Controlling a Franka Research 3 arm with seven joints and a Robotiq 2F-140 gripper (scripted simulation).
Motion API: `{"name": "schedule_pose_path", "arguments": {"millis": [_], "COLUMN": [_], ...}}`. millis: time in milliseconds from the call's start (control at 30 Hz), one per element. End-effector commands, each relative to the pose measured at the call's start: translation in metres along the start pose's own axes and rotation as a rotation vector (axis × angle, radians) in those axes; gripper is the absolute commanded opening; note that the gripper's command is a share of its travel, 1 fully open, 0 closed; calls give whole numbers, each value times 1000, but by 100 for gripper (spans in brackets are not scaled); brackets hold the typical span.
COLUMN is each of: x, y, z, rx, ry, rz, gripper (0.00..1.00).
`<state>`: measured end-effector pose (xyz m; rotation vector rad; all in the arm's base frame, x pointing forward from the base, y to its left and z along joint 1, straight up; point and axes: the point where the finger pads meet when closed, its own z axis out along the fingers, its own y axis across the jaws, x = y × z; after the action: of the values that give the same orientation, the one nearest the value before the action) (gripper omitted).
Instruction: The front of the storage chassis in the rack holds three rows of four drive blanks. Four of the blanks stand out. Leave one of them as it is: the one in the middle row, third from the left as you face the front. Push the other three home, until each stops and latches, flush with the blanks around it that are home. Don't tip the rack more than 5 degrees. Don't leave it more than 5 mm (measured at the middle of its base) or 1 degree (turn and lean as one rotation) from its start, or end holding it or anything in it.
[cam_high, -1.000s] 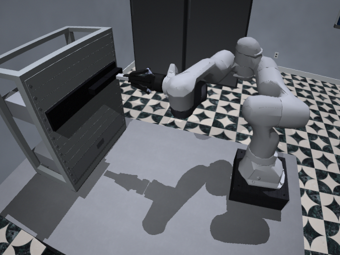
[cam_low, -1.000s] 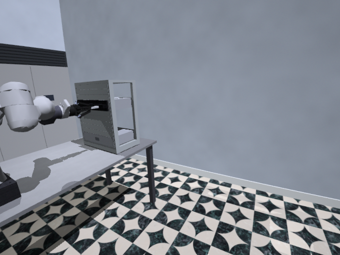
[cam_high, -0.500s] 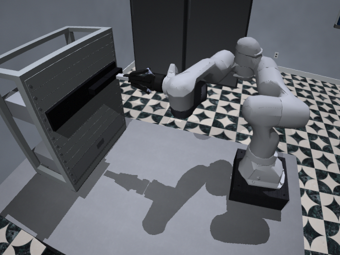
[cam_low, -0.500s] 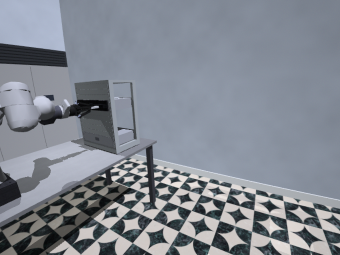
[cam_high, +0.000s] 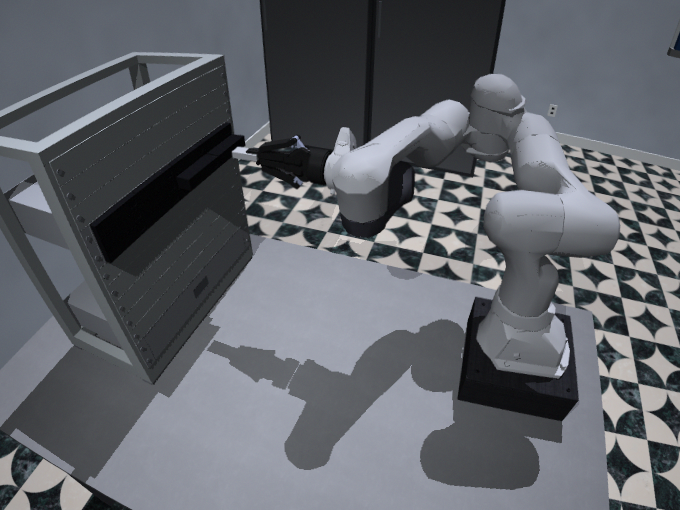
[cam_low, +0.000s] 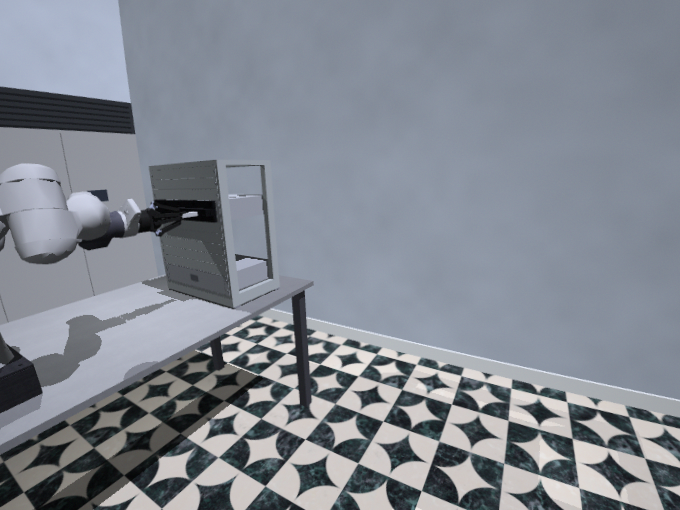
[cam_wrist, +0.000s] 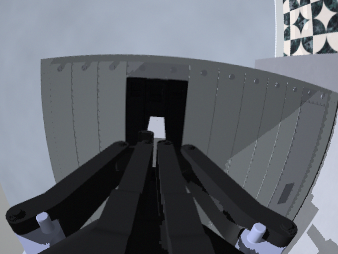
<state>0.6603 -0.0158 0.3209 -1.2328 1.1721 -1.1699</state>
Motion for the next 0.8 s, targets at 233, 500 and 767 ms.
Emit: {"name": "schedule_pose_path", "arguments": {"millis": [233, 500, 767], "x": [1, 1, 1], "y": [-4, -4, -4], "z": [0, 0, 0], "rx": [3, 3, 3], "ry": [2, 2, 2], "rz": [-1, -1, -1], "gripper": [0, 0, 0]}}
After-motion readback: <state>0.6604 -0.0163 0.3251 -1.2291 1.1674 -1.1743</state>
